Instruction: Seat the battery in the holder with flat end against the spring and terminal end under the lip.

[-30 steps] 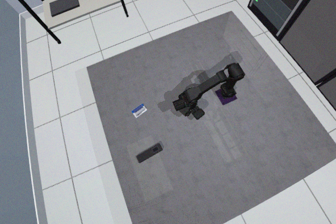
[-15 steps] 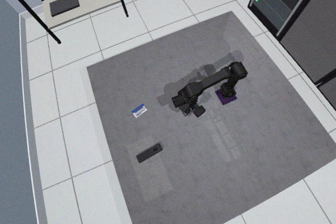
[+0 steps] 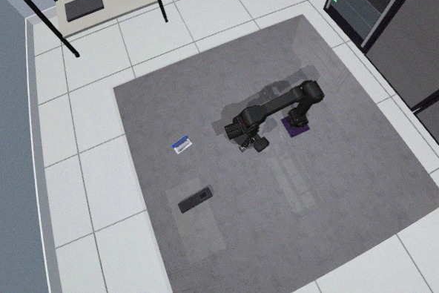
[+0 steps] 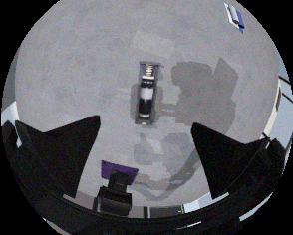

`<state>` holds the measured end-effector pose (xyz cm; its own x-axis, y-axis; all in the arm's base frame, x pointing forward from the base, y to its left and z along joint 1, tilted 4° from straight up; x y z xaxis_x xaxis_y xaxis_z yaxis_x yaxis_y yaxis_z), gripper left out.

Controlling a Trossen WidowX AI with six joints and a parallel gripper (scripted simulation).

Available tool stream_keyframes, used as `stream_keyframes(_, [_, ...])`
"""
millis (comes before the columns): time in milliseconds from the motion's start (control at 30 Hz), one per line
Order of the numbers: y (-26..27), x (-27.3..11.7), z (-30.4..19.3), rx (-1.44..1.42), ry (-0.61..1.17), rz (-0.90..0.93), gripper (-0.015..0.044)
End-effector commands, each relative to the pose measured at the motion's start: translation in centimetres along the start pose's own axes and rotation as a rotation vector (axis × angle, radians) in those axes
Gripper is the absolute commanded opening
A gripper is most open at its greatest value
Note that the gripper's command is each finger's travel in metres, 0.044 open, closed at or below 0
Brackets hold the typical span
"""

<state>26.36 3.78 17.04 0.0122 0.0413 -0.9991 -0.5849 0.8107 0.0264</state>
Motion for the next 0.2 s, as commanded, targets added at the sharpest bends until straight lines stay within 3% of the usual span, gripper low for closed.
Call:
stream_keyframes(0, [0.01,-0.07,-0.03,-0.004,-0.001,0.0,0.044])
stream_keyframes(167, [0.01,-0.07,-0.03,-0.004,-0.001,0.0,0.044])
Point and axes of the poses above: the point midway between the two fingers, 35 mm back from their tips, its own x axis out along the fingers, its own y axis across the jaws, z = x × y, the point moved 3 cm from there along -x, back along the fingers, and after that the axes turned 13 degrees about -x, right-handed, at the moved point
